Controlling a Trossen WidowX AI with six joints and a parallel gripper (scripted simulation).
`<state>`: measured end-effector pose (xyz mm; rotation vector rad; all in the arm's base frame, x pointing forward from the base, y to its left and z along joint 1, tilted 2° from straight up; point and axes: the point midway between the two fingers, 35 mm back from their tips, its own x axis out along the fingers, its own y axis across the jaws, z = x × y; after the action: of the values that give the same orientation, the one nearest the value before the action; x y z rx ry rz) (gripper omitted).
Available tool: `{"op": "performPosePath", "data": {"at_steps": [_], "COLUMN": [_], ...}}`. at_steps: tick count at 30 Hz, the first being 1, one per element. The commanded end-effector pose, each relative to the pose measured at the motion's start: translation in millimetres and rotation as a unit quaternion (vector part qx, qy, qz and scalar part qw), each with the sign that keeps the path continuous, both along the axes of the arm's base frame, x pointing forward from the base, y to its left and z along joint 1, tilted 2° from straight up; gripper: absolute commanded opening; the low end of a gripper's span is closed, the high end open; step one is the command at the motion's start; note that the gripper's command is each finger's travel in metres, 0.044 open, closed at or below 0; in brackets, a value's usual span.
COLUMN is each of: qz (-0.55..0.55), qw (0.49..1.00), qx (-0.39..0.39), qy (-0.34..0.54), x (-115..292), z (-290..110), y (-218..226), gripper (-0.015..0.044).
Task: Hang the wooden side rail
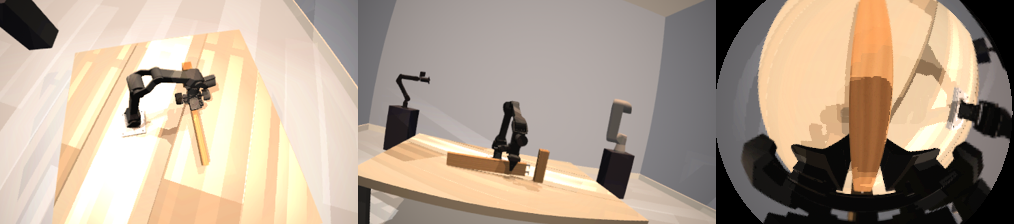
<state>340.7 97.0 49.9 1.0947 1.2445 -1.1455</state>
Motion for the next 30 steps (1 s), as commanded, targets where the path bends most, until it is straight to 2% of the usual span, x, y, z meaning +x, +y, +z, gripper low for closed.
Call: {"op": "performPosePath", "data": {"at_steps": [1, 30], "qz": [-0.002, -0.002], "qw": [1.0, 1.0], "qx": [0.004, 0.004], "qy": [-0.004, -0.004], "x": [0.9, 3.0], "z": [3.9, 3.9], "y": [2.1, 5.0], "gripper": [0.0, 0.0]}}
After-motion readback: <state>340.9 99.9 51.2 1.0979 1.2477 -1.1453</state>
